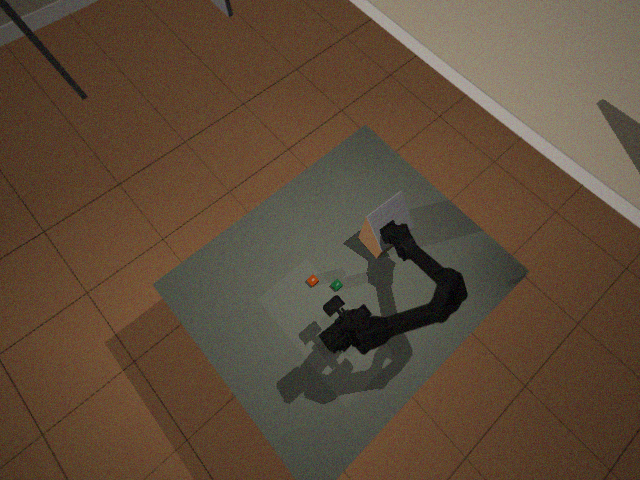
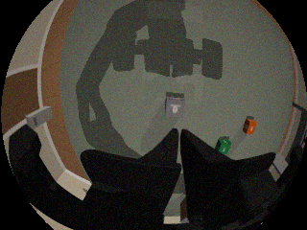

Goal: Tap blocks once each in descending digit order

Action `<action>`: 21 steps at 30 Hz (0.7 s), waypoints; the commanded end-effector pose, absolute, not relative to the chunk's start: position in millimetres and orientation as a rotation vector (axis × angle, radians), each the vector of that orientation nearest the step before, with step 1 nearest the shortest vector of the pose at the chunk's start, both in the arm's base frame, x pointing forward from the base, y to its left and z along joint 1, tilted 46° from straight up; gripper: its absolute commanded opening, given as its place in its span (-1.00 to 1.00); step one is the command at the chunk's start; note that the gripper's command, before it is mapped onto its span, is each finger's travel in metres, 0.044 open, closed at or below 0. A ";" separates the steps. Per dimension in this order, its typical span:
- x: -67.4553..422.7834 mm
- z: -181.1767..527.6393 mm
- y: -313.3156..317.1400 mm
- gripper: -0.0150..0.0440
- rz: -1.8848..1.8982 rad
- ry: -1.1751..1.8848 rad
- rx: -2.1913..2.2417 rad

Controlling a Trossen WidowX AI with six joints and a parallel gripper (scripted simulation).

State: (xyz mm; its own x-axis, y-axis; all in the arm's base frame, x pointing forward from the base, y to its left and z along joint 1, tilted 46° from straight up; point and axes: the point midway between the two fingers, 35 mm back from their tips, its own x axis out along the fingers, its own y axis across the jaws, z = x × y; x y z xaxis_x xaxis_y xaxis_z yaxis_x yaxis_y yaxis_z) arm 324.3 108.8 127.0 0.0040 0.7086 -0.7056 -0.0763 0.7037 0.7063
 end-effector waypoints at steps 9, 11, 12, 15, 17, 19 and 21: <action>285.7 67.6 31.0 -0.42 0.663 1.452 0.540; 265.9 47.7 12.9 -0.42 0.669 1.452 0.544; 257.7 40.8 7.1 -0.42 0.673 1.452 0.547; 252.2 36.5 3.7 -0.42 0.676 1.451 0.549; 252.2 36.5 3.7 -0.42 0.676 1.451 0.549; 252.6 34.4 5.5 -0.42 0.675 1.451 0.548; 254.8 18.1 20.2 -0.42 0.672 1.451 0.547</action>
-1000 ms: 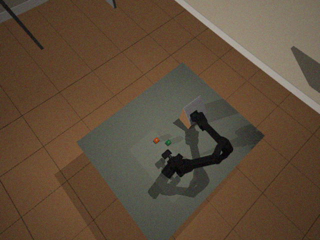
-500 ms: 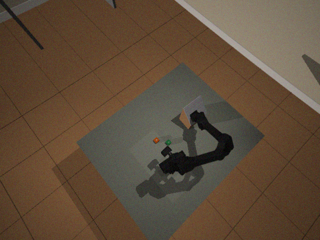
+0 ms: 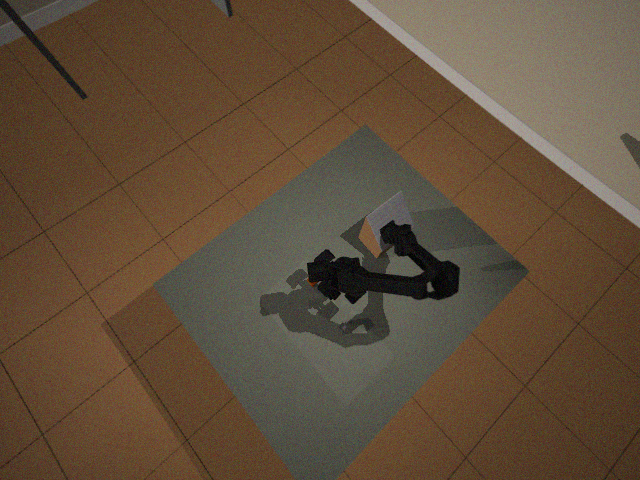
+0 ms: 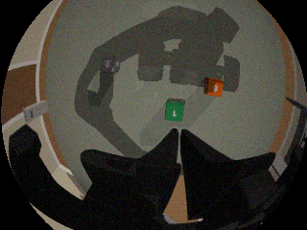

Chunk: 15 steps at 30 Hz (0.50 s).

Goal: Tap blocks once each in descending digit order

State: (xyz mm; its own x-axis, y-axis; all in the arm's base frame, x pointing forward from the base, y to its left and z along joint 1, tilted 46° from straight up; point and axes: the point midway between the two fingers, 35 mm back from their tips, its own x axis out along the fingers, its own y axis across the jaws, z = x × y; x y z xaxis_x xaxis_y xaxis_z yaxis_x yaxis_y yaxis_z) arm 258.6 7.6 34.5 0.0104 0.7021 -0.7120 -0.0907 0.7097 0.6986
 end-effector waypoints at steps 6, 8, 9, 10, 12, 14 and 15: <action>251.6 -20.2 62.0 -0.42 0.679 1.450 0.552; 251.6 -20.2 62.0 -0.42 0.679 1.450 0.552; 251.6 -20.2 62.0 -0.42 0.679 1.450 0.552; 251.6 -20.4 62.2 -0.42 0.679 1.450 0.552; 251.7 -21.9 63.6 -0.42 0.679 1.450 0.552; 251.8 -24.2 65.9 -0.42 0.679 1.450 0.552; 251.9 -25.4 67.0 -0.42 0.679 1.450 0.552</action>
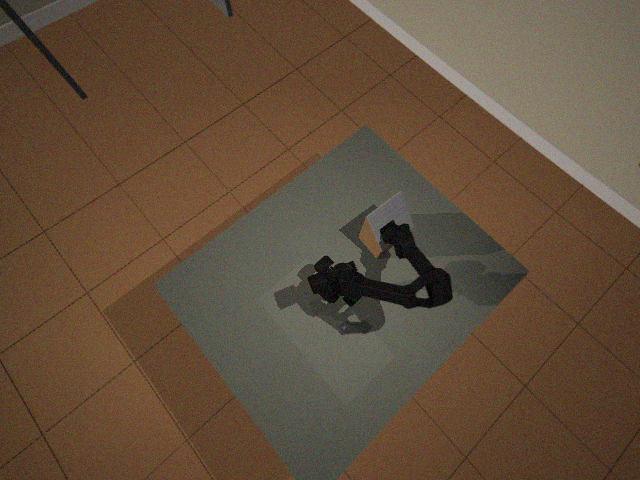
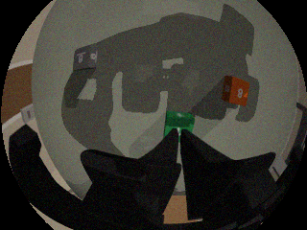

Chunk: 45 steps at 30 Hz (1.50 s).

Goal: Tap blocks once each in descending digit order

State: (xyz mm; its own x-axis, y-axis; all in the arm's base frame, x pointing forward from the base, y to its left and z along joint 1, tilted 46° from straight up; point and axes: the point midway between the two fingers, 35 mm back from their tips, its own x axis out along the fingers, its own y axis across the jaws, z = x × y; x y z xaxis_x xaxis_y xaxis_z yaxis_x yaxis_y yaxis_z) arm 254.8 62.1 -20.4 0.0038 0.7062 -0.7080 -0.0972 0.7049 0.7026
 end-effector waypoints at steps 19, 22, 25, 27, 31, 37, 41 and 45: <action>251.2 -41.2 83.7 -0.42 0.680 1.449 0.553; 253.3 -33.4 75.3 -0.42 0.680 1.444 0.546; 251.6 -20.2 62.0 -0.42 0.679 1.450 0.552; 251.6 -20.2 62.0 -0.42 0.679 1.450 0.552; 258.0 1.2 70.2 -0.16 0.676 1.451 0.548; 257.9 97.5 109.7 0.38 0.673 1.450 0.546; 235.4 156.9 132.3 0.73 0.680 1.448 0.553; 226.0 173.1 137.7 0.86 0.683 1.448 0.556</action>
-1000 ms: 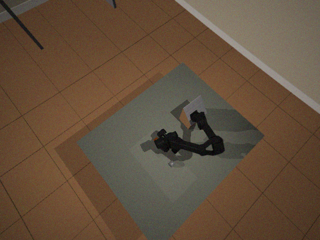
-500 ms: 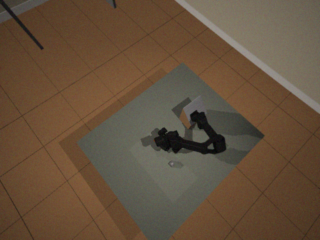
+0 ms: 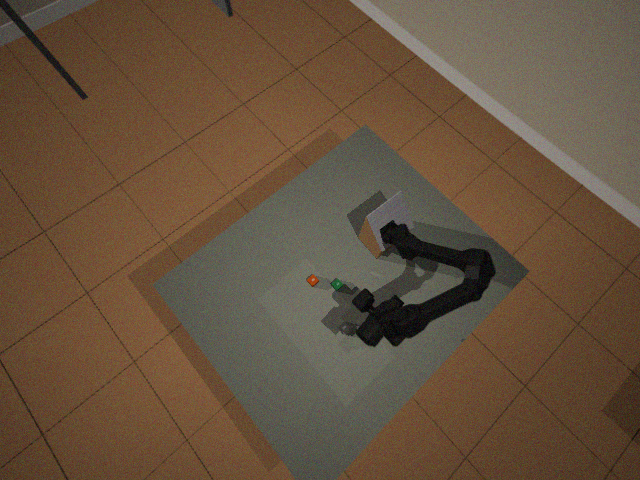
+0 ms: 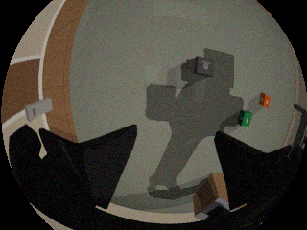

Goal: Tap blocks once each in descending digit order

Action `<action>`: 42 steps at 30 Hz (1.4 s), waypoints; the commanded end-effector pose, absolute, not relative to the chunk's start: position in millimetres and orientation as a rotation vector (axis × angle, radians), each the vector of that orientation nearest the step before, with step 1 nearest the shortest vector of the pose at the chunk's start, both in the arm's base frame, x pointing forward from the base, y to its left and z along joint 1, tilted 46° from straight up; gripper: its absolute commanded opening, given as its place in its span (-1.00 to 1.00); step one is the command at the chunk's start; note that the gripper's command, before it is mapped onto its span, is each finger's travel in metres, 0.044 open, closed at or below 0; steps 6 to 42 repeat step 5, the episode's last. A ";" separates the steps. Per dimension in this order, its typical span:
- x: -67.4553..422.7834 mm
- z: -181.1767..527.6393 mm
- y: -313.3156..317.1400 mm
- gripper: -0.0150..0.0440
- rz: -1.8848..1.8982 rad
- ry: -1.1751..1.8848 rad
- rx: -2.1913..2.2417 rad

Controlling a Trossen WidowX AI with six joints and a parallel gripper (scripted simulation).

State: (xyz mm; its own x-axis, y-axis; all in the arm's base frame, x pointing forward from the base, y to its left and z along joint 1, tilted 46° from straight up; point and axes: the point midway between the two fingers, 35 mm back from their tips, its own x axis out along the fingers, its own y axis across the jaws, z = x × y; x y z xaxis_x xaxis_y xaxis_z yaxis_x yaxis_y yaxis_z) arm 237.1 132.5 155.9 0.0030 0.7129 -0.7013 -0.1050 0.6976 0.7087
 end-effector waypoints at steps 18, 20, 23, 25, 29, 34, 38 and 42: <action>226.0 173.1 137.7 0.86 0.683 1.448 0.556; 226.0 173.1 137.7 0.86 0.683 1.448 0.556; 226.0 173.1 137.7 0.86 0.683 1.448 0.556; 226.0 173.1 137.7 0.86 0.683 1.448 0.556; 226.0 173.1 137.7 0.86 0.683 1.448 0.556; 226.0 173.1 137.7 0.86 0.683 1.448 0.556; 226.0 173.1 137.7 0.86 0.683 1.448 0.556; 226.0 173.1 137.7 0.86 0.683 1.448 0.556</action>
